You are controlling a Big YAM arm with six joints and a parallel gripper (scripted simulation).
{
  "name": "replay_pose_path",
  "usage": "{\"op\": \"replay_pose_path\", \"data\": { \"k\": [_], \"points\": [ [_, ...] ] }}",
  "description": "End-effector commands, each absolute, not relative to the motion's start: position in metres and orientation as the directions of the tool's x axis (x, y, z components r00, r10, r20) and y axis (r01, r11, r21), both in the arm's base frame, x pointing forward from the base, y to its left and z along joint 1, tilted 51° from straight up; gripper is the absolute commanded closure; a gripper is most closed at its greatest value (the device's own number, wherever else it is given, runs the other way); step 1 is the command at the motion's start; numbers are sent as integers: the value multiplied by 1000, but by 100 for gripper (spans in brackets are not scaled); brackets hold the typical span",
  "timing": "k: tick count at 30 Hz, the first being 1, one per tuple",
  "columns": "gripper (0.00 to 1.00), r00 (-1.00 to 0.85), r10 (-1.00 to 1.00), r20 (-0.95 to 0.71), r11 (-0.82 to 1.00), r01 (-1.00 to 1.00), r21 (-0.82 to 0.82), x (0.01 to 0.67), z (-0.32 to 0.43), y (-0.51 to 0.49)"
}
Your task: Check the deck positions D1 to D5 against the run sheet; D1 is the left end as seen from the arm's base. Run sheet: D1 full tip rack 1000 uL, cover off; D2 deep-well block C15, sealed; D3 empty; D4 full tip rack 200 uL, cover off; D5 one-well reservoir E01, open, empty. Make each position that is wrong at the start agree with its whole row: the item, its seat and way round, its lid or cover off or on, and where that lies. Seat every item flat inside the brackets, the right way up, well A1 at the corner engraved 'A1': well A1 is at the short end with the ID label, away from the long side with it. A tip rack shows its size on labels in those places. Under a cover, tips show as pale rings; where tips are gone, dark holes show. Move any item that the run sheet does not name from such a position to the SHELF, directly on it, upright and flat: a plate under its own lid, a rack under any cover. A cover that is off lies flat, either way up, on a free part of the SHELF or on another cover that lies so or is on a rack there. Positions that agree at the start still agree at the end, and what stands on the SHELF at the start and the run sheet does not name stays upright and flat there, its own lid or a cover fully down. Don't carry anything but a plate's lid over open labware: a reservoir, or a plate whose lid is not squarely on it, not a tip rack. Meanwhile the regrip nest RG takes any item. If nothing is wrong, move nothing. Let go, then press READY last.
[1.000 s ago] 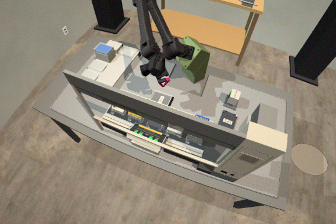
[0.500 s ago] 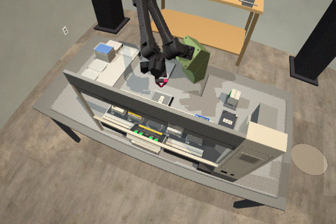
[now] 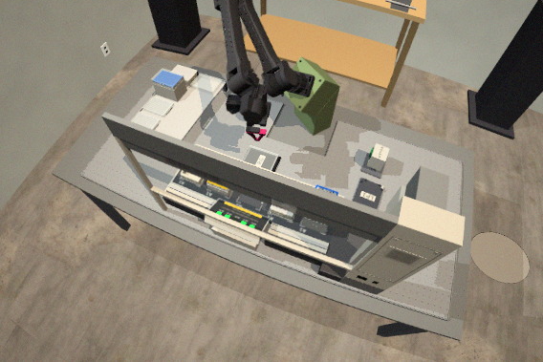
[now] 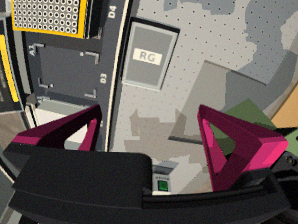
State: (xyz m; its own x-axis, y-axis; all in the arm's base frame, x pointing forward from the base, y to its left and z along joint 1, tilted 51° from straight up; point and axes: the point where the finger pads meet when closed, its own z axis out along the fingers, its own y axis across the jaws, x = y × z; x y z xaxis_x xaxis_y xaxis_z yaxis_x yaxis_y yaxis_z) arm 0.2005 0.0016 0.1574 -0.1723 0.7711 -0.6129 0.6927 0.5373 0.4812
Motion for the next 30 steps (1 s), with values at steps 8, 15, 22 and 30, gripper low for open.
{"op": "replay_pose_path", "data": {
  "k": [8, 15, 22, 30],
  "points": [
    [0, -24, 866, -500, 366, 711, 600, 199, 158, 4],
    [0, 16, 892, -452, 321, 682, 657, 210, 181, 12],
    [0, 8, 883, -470, 331, 699, 634, 206, 171, 6],
    [0, 1, 874, -485, 340, 713, 613, 209, 157, 2]
  ]
}}
